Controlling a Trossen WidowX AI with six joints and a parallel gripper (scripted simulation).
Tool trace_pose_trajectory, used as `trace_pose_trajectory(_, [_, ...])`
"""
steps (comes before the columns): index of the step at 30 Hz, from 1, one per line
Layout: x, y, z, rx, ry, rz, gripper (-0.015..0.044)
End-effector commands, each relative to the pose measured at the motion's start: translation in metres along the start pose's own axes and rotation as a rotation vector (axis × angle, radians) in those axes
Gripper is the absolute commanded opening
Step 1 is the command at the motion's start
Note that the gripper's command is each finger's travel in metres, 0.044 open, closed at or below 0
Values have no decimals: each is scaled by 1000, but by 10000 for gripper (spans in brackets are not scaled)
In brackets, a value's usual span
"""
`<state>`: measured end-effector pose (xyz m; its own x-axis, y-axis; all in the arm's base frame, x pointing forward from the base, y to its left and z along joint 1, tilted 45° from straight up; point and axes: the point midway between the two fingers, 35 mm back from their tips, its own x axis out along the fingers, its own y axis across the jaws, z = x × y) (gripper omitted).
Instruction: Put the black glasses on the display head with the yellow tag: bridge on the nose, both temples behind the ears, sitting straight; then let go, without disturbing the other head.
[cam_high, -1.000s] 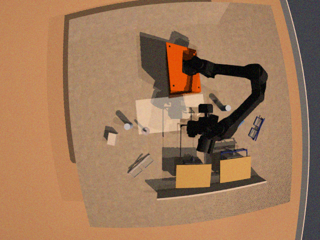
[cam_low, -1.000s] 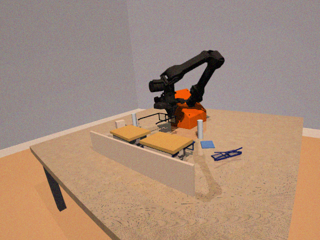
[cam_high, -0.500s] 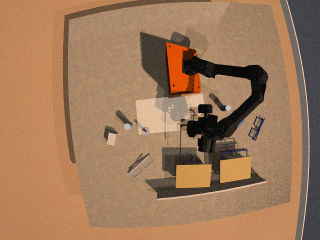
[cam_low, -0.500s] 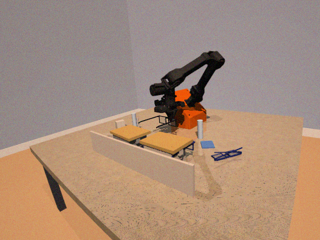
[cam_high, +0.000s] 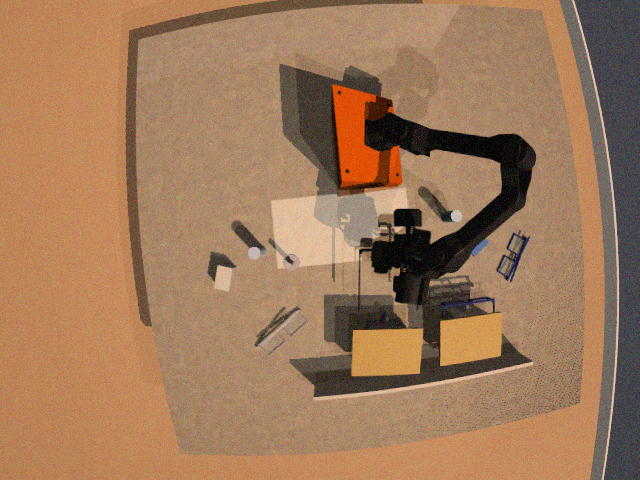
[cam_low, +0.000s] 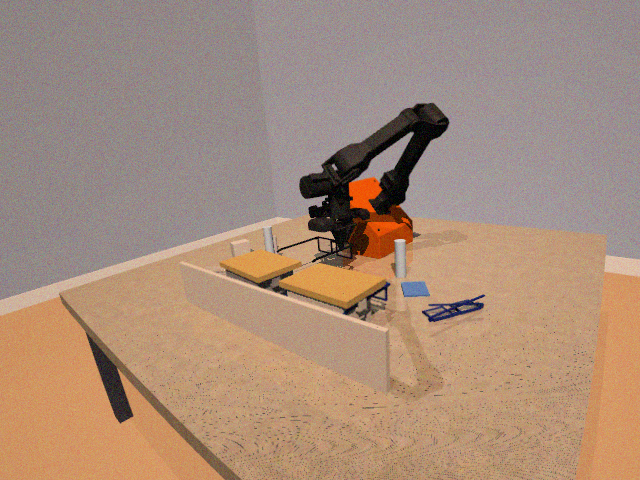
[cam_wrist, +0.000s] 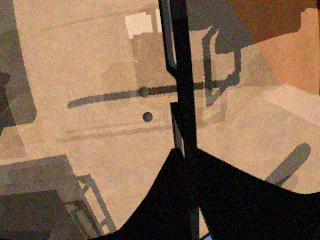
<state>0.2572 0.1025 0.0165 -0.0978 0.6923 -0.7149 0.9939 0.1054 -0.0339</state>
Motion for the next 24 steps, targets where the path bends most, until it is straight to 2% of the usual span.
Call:
trace_pose_trajectory(1, [5,-2,-1,7,6,-6,0])
trace_pose_trajectory(24, [6,22,-1,6,6,1,0])
